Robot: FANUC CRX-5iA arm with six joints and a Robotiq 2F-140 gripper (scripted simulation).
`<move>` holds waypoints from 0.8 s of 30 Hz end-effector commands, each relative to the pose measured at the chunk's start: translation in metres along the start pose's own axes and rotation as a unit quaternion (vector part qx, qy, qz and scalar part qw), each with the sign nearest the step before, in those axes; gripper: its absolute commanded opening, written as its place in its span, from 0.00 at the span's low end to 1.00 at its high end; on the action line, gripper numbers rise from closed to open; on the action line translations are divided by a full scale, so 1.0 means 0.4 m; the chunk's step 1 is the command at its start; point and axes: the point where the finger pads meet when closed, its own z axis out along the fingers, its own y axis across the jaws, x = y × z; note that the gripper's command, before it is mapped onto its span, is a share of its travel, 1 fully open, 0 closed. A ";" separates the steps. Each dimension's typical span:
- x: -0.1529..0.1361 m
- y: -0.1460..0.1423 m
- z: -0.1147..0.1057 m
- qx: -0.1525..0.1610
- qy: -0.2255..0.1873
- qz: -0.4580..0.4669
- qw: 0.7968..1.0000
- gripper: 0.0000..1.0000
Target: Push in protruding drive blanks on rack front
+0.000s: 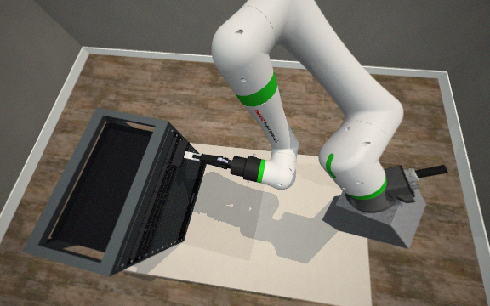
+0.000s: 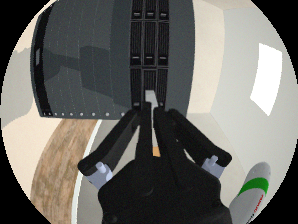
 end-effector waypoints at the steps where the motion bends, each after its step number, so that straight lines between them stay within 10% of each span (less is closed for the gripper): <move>1: 0.000 0.001 0.006 0.000 0.000 0.000 1.000 0.10; 24: 0.000 0.001 0.031 0.000 0.000 0.000 1.000 0.10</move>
